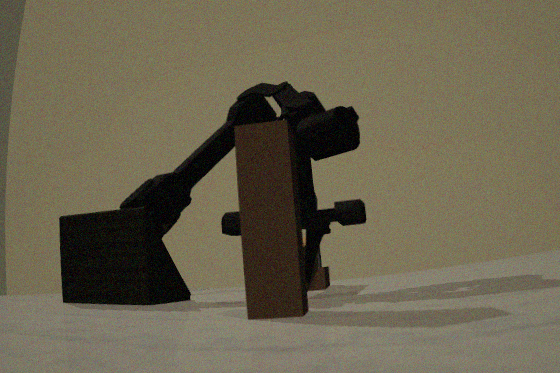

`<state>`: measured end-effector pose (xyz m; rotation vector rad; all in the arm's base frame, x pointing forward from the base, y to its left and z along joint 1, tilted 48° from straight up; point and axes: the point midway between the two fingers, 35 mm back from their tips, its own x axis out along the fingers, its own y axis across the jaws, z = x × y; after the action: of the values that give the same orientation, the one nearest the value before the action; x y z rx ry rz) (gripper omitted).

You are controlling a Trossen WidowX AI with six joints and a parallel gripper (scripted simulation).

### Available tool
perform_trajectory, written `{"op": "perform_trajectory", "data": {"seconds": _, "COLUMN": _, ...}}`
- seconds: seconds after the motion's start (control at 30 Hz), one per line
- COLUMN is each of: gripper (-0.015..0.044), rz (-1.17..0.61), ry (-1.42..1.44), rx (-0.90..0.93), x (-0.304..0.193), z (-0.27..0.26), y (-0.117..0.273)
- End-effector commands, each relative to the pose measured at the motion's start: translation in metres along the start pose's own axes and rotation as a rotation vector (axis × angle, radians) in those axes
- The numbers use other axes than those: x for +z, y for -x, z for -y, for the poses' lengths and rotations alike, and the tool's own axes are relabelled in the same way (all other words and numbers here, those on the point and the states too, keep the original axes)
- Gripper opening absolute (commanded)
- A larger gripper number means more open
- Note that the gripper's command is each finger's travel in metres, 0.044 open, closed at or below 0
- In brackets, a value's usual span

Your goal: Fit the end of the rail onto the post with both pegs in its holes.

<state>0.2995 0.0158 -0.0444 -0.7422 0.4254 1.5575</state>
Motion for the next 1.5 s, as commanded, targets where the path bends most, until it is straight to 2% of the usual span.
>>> {"op": "perform_trajectory", "data": {"seconds": 0.0, "gripper": 0.0, "rz": 0.005, "ry": -0.005, "rx": 0.001, "x": 0.001, "z": -0.001, "y": -0.001}}
{"op": "perform_trajectory", "data": {"seconds": 1.47, "gripper": 0.0, "rz": 0.004, "ry": -0.005, "rx": 0.001, "x": 0.0, "z": 0.003, "y": 0.018}}
